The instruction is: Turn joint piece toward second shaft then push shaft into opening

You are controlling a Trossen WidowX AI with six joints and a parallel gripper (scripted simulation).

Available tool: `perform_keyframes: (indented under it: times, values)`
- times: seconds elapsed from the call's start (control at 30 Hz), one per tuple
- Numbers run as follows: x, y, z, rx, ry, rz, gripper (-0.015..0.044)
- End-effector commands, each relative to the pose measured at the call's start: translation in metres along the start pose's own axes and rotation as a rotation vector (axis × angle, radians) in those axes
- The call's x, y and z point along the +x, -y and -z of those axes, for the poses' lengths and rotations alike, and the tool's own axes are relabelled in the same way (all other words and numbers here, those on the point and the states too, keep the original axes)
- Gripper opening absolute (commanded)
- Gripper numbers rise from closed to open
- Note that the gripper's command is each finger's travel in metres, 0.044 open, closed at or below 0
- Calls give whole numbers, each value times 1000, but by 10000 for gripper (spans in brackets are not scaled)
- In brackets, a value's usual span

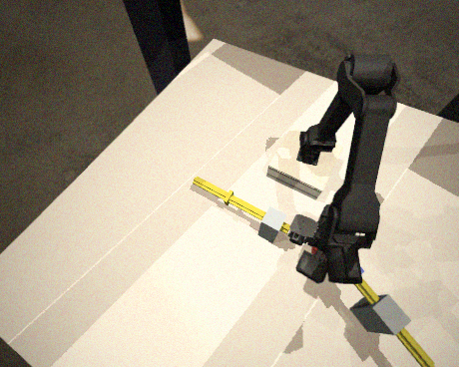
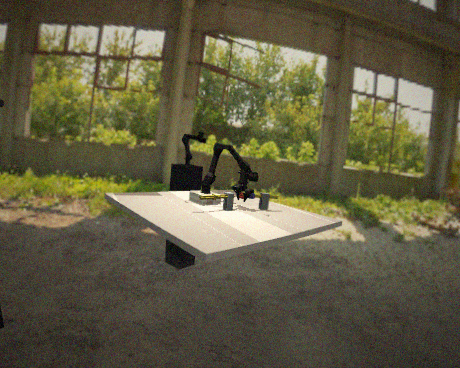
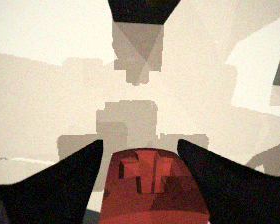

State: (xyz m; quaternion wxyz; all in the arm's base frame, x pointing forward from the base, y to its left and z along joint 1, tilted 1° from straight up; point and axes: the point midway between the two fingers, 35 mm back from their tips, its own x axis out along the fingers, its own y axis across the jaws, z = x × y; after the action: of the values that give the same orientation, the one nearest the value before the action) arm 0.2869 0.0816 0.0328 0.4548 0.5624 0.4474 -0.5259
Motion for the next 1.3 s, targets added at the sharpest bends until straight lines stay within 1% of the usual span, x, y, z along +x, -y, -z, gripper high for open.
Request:
perform_keyframes:
  times: [0.0, 0.03, 0.07, 0.5, 0.57, 0.67, 0.97, 1.27]
  values:
    - [0, 0, 0, 0, -1, 1, 409]
    - [0, 0, 0, 0, -1, 1, 436]
    - [0, 0, 0, 0, -1, 1, 440]
    - [0, 0, 0, 0, -1, 1, 440]
    - [-6, 0, 0, 0, -18, 0, 440]
    - [-27, 1, -2, 0, -76, -4, 440]
    - [-30, 0, -2, -5, -80, -2, 440]
    - [-53, -5, 1, -292, -63, -13, 440]
